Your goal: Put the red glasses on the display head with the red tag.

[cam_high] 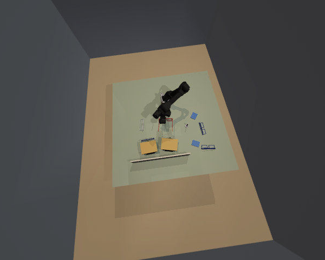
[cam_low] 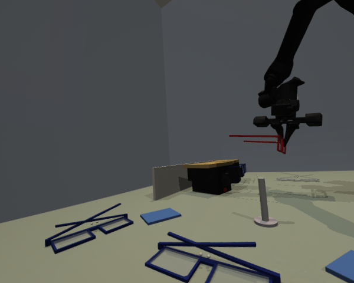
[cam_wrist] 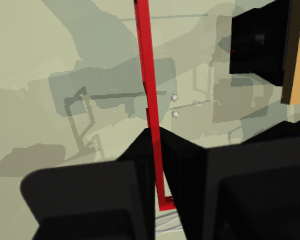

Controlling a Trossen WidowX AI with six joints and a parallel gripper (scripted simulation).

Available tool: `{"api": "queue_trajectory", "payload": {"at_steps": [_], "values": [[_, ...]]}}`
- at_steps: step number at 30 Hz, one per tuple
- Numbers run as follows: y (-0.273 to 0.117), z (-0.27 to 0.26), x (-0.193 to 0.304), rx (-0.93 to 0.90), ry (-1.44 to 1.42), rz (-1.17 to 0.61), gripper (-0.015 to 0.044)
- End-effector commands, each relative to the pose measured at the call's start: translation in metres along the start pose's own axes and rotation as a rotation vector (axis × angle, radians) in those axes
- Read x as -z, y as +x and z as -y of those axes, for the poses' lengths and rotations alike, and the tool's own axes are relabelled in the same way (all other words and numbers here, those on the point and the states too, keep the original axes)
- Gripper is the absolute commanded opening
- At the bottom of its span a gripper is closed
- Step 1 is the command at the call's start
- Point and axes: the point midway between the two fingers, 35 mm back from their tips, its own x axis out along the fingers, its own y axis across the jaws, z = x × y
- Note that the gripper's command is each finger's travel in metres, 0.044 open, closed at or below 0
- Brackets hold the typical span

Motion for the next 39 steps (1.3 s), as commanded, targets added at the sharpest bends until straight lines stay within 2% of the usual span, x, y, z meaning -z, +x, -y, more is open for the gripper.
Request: {"api": "queue_trajectory", "payload": {"at_steps": [1,14,39], "values": [[0.007,0.002,-0.015,-0.044,0.013,-0.027,0.0],[0.033,-0.001,-0.058,-0.164,0.063,-0.109,0.0],[0.056,-0.004,-0.056,-0.16,0.065,-0.09,0.0]]}}
